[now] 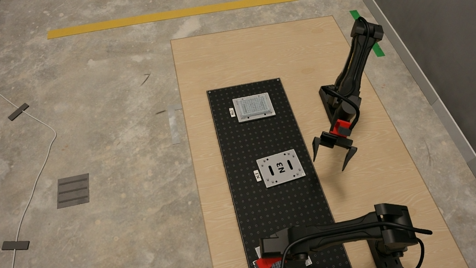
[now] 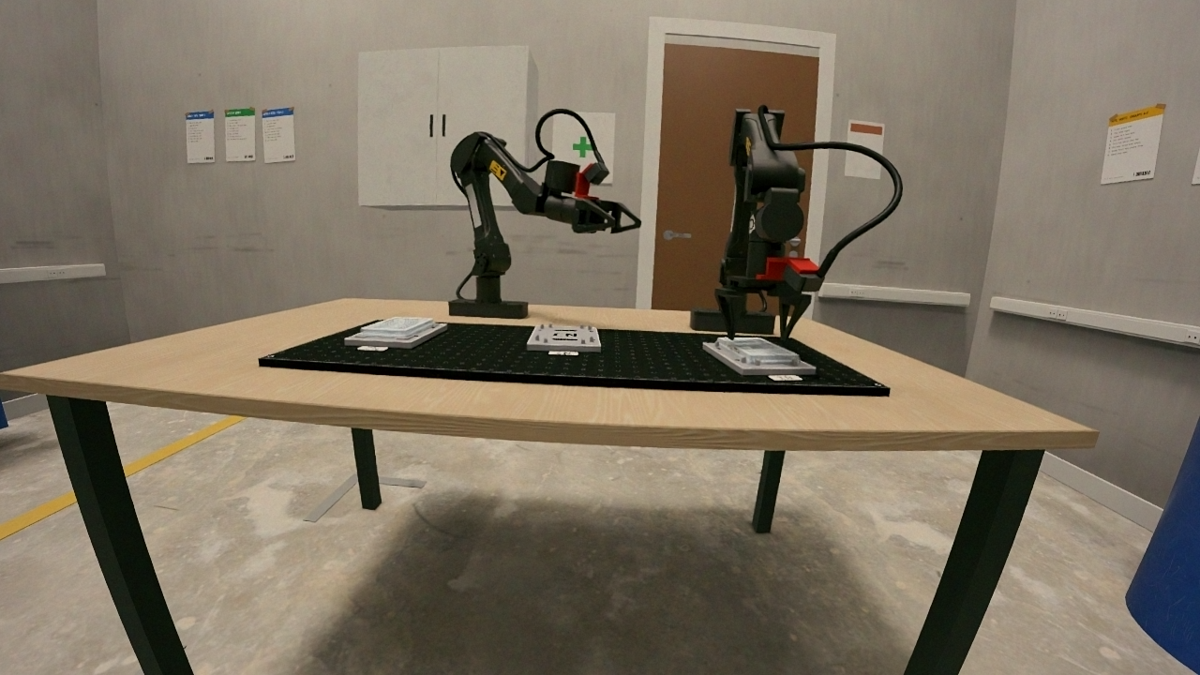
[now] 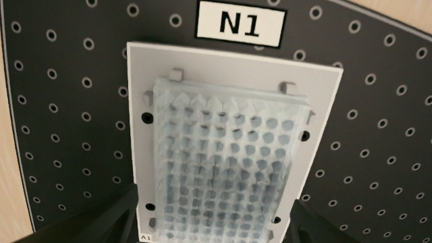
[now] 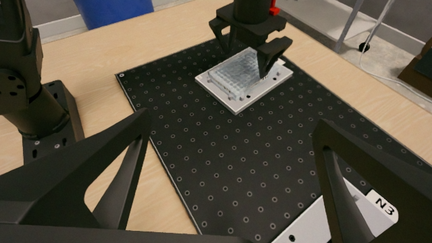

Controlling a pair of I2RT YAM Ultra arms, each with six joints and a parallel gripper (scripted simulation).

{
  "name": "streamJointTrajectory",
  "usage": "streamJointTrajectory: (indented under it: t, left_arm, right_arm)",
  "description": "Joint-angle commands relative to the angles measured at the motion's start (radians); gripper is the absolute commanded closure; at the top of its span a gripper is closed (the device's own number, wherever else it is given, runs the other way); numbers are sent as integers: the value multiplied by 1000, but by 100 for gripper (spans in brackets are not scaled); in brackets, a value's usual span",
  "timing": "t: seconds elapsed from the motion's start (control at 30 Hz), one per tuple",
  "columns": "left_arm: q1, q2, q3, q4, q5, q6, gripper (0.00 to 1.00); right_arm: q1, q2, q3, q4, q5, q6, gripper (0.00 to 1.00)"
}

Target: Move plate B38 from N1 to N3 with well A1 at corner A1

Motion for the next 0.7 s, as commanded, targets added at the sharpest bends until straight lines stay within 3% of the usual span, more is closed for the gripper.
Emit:
streamJointTrajectory:
  t: [0.0,0.67]
  left_arm:
    - [-3,-9,33,-24,5,8,0]
    - [-11,41,-27,66,5,3,0]
  right_arm:
    - [10,-23,-17,18,-7,-11,0]
    - [10,-23,-17,18,-7,-11,0]
